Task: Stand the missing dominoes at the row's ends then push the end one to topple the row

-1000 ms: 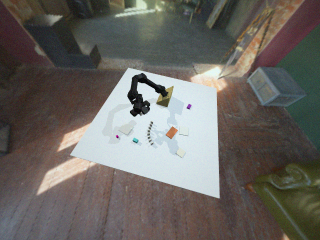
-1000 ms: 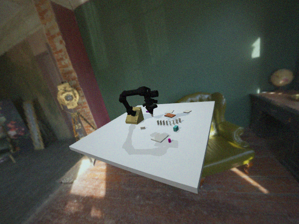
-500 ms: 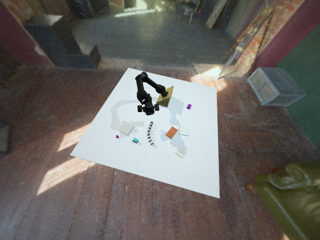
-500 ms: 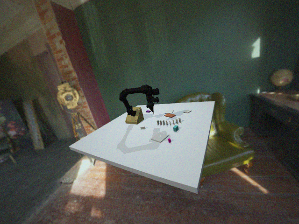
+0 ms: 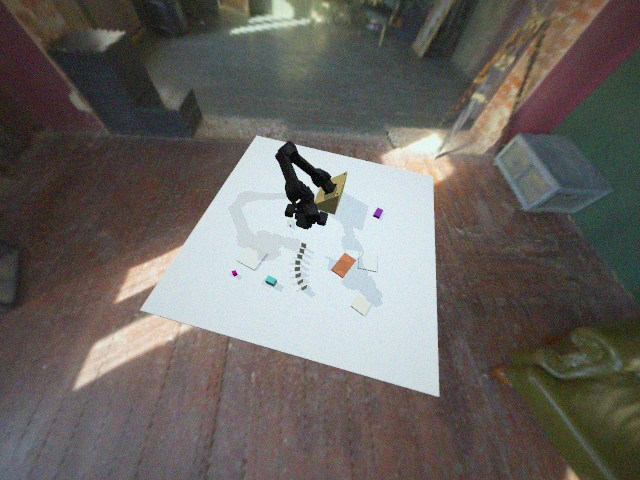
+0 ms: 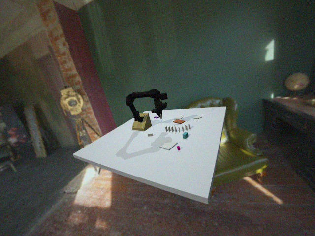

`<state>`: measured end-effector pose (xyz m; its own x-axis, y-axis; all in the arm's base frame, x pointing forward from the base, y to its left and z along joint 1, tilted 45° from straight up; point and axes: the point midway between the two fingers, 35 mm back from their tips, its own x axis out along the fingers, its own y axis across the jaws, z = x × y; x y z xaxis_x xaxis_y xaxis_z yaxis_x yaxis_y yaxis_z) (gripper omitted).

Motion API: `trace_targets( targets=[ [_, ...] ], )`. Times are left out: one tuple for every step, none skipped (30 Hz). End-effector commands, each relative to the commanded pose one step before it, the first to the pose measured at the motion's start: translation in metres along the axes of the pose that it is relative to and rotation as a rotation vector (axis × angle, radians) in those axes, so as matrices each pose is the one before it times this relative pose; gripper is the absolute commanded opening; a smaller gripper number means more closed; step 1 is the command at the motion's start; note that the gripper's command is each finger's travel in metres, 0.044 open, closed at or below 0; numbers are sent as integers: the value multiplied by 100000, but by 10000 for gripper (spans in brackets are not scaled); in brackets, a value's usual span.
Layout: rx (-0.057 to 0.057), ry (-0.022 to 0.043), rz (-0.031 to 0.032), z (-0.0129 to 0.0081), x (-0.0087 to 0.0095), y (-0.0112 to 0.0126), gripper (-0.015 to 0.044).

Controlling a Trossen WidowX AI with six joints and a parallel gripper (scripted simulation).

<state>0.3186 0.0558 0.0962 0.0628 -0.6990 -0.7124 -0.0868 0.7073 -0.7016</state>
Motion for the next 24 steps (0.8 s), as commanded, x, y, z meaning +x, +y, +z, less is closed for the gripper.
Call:
trace_targets(
  targets=[
    [1142,467,298,-93,911,216,107],
    [-9,-33,101,105,563,40,107],
    [-7,-32,88,95,563,33,107],
    [-5,-31,75,84,563,27,107],
    [-3,-30,61,74,563,22,107],
    [-1,-28,48,63,562,16,107],
    [1,-26,35,53,561,11,107],
    [3,-24,22,42,560,6,107],
    [4,-21,9,31,559,1,107],
    [6,-19,-4,20,557,-4,107],
    [7,-16,-17,9,555,-9,107],
    [8,-12,-29,-2,553,-13,107],
    [9,-8,-42,-12,551,-18,107],
    [10,-4,-54,-23,548,-22,107],
    [11,0,-67,-34,545,-25,107],
    [12,4,-79,-45,542,-29,107],
    [13,9,-91,-56,538,-33,107],
    [13,14,-103,-67,535,-36,107],
    [14,20,-115,-78,531,-39,107],
    [14,25,-126,-88,527,-42,107],
    [15,31,-138,-99,523,-45,107],
    [15,38,-149,-110,518,-47,107],
    [12,36,-132,-99,427,-41,107],
    [8,24,-83,-63,255,-25,107]
  ],
)
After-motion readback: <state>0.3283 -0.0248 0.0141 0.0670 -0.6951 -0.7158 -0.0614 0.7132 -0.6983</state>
